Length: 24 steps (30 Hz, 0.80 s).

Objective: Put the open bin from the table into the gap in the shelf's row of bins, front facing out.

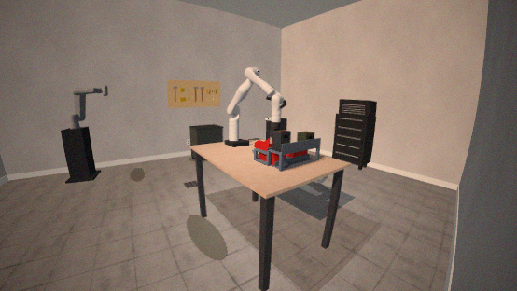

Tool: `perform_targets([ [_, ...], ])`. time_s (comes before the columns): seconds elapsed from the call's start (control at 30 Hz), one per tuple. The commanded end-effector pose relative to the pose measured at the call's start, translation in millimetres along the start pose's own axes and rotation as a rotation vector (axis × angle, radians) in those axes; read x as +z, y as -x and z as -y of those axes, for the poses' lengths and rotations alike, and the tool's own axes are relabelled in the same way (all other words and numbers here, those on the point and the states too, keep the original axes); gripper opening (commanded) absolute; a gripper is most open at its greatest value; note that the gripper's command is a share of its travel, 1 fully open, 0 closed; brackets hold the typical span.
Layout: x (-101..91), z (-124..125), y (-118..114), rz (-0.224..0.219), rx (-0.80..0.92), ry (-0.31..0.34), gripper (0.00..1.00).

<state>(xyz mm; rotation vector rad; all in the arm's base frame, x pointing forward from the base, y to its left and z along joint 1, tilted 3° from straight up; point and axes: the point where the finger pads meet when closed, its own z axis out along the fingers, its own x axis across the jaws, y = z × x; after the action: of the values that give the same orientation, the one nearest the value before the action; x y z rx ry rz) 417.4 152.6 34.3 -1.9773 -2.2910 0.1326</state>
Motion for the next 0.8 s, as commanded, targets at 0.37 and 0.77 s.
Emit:
perform_targets([
  [0.37,0.2,-4.9,-0.2,-0.002,0.003,-0.044,0.00],
  [0.77,0.4,-4.8,-0.2,-0.002,0.003,-0.044,0.00],
])
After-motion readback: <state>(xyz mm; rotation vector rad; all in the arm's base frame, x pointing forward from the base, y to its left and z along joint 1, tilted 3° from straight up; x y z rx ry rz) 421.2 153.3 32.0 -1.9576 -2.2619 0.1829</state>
